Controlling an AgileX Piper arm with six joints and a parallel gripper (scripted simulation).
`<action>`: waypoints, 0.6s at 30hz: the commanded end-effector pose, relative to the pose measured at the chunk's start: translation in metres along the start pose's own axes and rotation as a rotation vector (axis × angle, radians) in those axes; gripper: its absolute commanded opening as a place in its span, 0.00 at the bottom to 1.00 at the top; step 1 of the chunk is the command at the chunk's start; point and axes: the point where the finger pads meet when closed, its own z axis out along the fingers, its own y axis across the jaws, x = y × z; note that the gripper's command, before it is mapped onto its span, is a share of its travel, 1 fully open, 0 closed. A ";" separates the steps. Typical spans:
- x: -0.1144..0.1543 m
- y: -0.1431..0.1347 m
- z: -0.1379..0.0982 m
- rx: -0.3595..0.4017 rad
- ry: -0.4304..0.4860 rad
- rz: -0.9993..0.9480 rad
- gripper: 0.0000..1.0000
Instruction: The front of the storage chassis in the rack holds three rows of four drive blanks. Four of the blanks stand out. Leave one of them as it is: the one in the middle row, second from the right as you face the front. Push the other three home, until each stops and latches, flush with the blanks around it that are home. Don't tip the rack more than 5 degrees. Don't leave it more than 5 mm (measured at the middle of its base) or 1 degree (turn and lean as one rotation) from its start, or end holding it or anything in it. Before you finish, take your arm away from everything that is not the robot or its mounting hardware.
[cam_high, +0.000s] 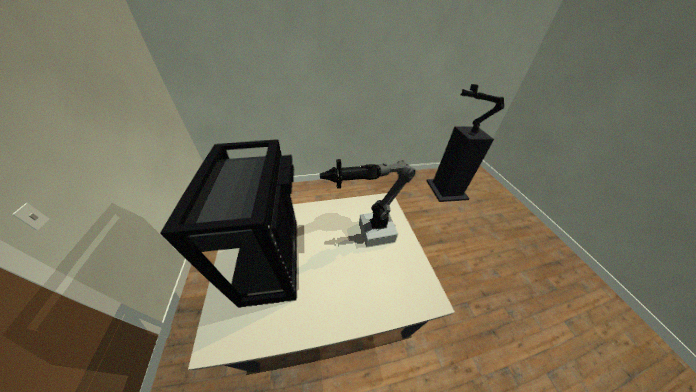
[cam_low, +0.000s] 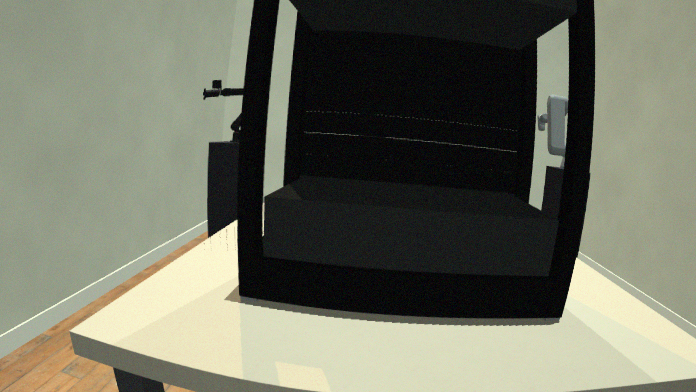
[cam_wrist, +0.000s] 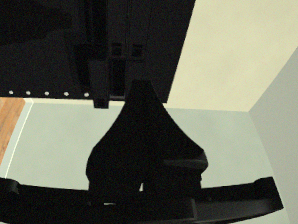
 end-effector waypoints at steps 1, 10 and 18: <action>0.000 -0.001 -0.001 0.002 0.000 -0.005 0.00; 0.000 -0.001 -0.001 0.003 0.000 -0.010 0.00; 0.000 -0.001 -0.001 0.003 0.000 -0.010 0.00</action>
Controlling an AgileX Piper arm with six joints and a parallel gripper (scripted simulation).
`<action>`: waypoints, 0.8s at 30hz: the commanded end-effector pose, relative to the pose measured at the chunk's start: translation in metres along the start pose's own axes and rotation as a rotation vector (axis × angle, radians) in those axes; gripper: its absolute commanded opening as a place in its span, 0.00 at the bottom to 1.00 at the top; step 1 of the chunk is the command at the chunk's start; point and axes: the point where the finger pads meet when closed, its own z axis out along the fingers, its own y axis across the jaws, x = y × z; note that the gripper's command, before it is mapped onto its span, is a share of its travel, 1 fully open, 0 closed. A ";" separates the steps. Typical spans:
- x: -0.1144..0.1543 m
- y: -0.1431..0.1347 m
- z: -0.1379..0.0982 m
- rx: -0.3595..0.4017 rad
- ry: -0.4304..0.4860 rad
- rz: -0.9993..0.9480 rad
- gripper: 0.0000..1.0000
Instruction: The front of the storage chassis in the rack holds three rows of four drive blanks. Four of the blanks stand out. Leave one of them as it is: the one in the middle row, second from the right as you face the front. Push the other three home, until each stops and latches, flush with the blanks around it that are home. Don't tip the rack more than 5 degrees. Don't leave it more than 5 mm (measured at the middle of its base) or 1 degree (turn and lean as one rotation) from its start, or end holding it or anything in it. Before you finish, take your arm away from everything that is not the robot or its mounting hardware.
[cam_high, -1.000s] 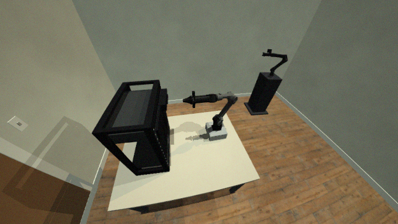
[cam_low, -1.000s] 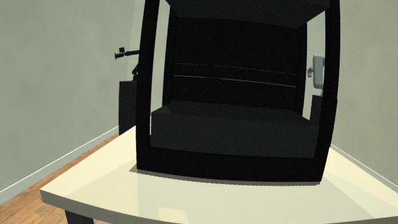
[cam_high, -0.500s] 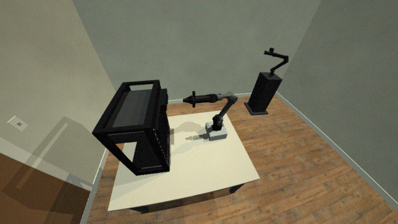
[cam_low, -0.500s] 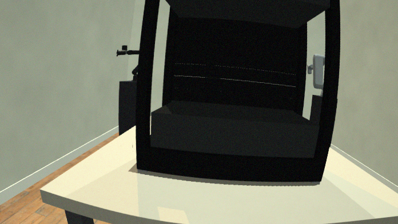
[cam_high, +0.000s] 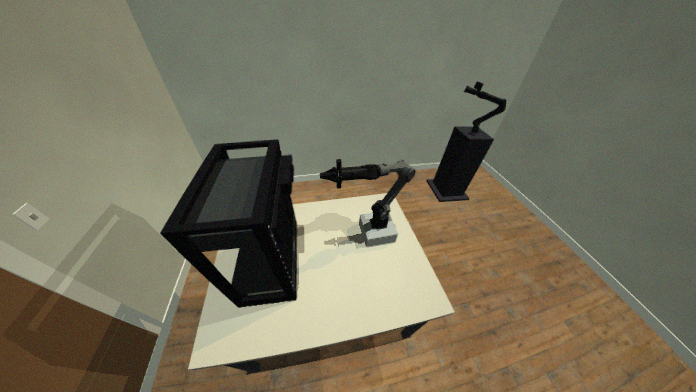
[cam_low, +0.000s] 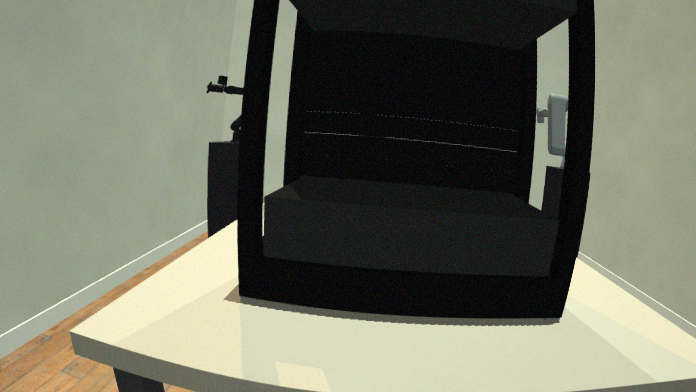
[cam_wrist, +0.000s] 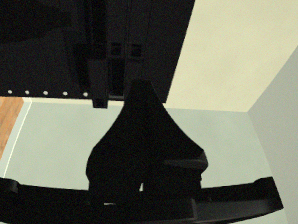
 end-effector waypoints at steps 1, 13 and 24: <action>0.000 -0.001 -0.001 0.002 0.000 -0.002 0.00; 0.001 -0.001 0.022 0.001 0.000 -0.002 0.00; 0.002 -0.002 0.074 0.001 0.000 -0.002 0.00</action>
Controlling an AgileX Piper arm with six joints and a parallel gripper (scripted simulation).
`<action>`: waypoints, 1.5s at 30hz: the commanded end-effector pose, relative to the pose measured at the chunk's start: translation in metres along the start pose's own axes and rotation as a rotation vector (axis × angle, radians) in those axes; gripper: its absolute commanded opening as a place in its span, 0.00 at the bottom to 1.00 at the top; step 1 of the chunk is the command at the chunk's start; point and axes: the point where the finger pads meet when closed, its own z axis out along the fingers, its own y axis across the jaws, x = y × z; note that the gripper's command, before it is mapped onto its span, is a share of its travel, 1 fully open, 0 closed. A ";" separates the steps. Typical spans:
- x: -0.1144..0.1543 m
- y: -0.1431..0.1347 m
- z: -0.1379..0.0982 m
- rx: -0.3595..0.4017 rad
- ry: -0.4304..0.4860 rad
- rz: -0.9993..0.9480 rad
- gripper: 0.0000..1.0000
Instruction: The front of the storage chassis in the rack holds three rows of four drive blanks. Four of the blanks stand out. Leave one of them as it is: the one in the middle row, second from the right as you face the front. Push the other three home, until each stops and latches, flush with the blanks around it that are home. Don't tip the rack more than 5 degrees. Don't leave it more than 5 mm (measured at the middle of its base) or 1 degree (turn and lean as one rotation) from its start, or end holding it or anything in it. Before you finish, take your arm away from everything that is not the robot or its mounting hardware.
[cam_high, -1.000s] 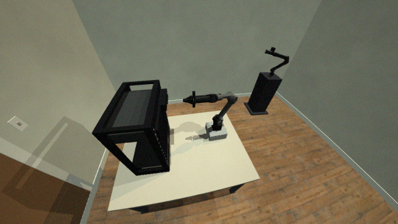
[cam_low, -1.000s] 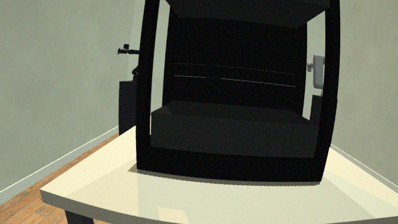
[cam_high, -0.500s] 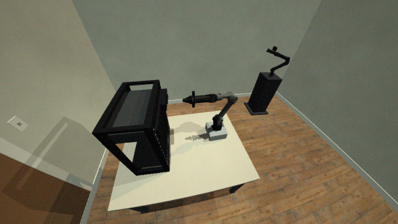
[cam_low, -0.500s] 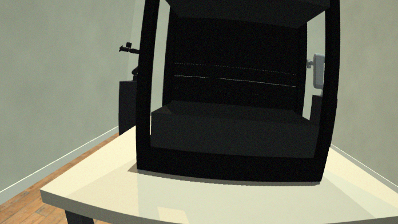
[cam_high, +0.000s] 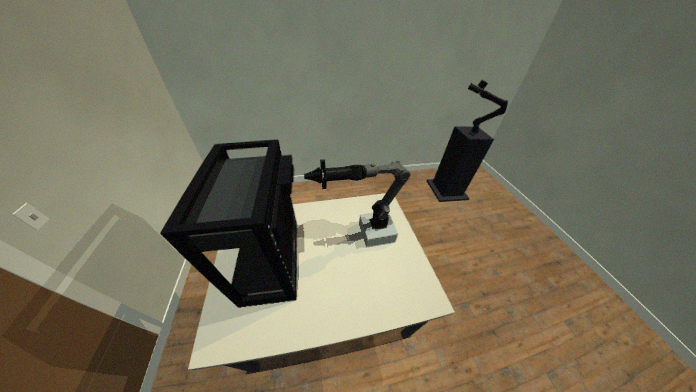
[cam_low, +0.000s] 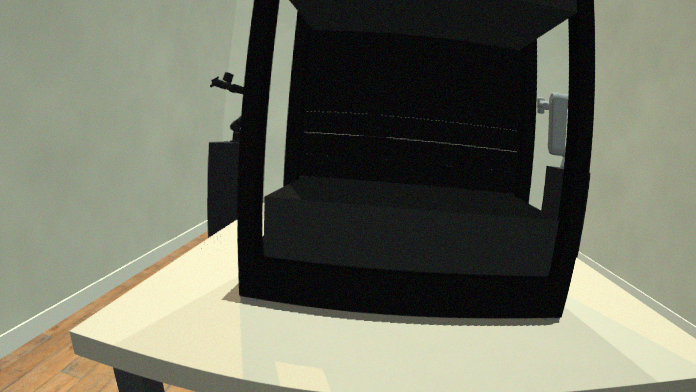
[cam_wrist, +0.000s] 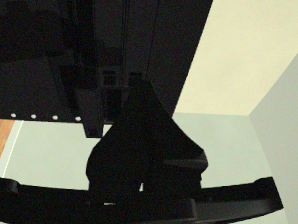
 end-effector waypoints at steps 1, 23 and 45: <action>0.000 0.000 0.016 -0.001 0.000 -0.001 0.00; 0.000 0.000 0.049 -0.001 0.000 -0.001 0.00; 0.000 0.000 0.063 -0.001 0.000 -0.001 0.00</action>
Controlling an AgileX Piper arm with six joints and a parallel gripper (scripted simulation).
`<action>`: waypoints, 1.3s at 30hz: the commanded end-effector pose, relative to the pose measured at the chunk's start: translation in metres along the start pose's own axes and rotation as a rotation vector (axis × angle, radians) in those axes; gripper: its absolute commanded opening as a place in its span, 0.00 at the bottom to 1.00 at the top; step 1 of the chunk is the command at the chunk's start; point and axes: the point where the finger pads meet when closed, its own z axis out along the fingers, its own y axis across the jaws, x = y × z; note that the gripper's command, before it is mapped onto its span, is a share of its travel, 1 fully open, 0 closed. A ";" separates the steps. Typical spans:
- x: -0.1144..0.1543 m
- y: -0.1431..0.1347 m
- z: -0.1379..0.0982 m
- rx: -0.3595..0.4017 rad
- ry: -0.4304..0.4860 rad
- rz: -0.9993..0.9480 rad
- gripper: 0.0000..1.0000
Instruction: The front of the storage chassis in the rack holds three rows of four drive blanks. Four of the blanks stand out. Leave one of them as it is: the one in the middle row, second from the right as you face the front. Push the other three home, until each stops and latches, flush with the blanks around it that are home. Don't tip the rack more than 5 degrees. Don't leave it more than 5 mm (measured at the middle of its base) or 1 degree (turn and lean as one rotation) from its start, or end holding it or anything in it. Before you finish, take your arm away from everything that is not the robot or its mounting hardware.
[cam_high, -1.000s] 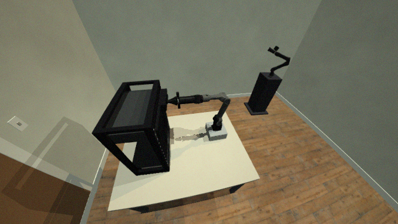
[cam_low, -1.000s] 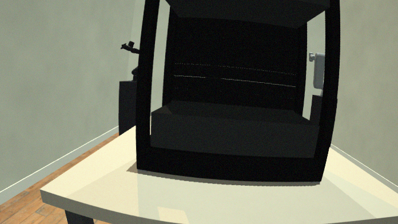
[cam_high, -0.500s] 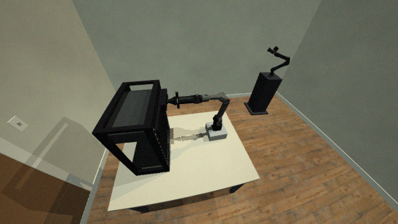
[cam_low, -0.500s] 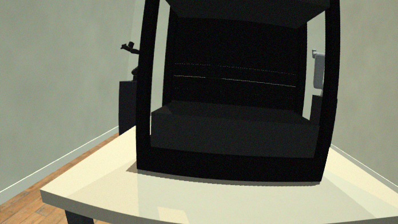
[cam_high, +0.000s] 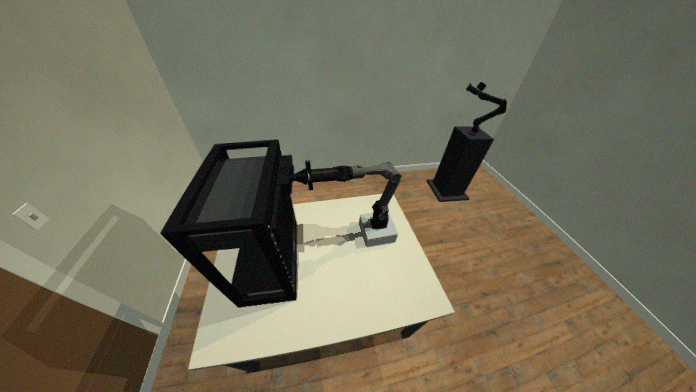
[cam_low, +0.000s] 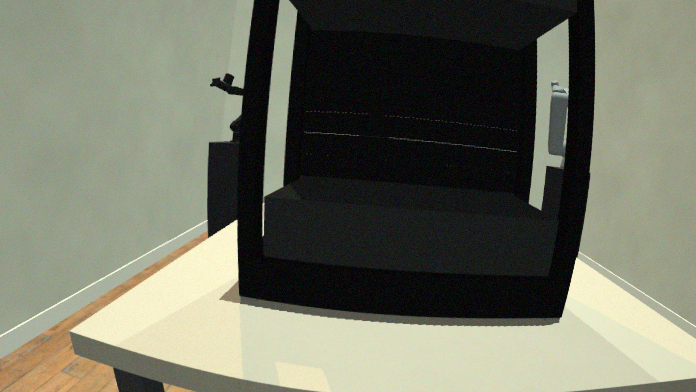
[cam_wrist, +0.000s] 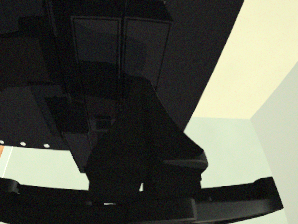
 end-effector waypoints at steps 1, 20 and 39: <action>0.000 0.000 0.004 0.000 0.000 0.000 0.00; 0.000 0.001 0.018 0.000 0.000 0.000 0.00; 0.000 0.002 0.022 0.000 0.000 0.000 0.00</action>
